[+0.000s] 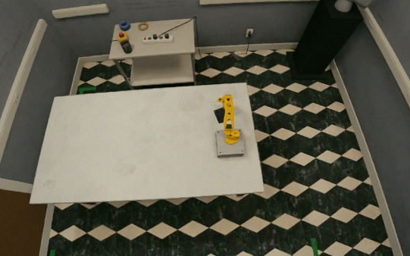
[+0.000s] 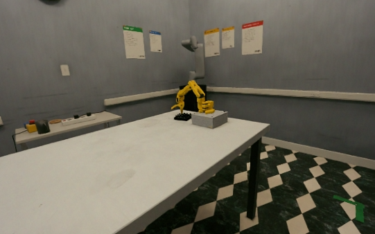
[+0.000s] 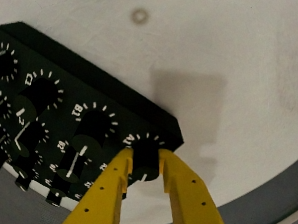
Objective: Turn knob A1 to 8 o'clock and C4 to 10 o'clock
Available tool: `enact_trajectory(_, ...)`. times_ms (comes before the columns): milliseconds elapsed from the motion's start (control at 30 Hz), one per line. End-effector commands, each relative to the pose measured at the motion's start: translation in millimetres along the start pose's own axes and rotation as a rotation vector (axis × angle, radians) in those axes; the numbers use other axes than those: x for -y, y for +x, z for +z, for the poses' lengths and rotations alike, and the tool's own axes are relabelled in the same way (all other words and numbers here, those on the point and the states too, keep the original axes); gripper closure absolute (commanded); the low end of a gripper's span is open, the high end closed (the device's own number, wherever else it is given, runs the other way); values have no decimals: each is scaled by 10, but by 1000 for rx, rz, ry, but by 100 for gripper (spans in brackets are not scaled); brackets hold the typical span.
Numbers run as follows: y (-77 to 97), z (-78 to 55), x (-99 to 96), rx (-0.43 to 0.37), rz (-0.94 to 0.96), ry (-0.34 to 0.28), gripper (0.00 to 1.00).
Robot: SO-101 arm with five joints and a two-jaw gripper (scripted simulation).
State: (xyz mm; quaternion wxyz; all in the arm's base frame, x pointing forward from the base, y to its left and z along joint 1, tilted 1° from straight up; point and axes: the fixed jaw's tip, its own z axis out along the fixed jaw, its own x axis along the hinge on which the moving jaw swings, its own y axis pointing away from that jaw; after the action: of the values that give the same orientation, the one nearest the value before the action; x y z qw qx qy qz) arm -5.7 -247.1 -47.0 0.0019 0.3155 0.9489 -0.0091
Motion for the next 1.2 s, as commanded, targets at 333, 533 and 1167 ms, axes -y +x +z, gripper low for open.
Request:
enact_trajectory(333,25,27,-36,-11,-212,-23,99)
enact_trajectory(533,31,27,-34,-10,-317,-24,99)
enact_trajectory(1167,46,27,-27,-6,-614,-25,99)
